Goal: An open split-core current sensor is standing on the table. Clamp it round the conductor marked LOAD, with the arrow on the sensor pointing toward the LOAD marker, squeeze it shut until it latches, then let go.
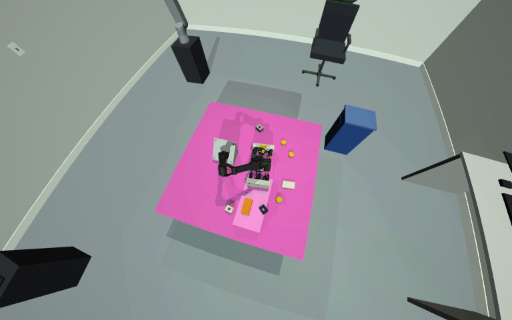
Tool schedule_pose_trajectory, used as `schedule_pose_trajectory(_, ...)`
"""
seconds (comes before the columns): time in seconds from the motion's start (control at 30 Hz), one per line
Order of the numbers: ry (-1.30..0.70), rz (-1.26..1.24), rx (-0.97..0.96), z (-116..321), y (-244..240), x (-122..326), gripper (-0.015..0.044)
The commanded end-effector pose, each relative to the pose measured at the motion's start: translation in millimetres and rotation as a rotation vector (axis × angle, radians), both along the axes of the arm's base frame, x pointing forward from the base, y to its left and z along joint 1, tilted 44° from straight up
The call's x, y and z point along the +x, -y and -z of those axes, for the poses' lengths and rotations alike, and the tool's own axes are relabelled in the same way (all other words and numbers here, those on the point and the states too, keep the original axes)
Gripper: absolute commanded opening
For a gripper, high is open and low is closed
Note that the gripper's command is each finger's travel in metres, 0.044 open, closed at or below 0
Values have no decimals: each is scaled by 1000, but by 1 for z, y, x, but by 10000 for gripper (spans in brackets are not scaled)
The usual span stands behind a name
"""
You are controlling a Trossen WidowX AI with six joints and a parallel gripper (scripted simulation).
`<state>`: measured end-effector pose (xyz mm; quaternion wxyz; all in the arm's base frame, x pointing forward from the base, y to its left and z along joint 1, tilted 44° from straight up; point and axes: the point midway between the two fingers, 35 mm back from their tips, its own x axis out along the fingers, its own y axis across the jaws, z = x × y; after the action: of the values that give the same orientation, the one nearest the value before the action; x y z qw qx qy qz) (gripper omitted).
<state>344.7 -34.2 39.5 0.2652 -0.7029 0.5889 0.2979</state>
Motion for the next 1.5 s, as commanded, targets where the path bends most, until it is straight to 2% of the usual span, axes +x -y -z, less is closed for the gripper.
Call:
schedule_pose_trajectory(0.0,0,1,0,0,0,0,405)
schedule_pose_trajectory(0.07,0,1,0,0,0,0,440)
schedule_pose_trajectory(0.37,2,-2,0,-2,-2,0,440)
schedule_pose_trajectory(0.63,106,-97,14,-87,-73,-27,440)
schedule_pose_trajectory(1.47,109,-100,15,-89,-75,-28,440)
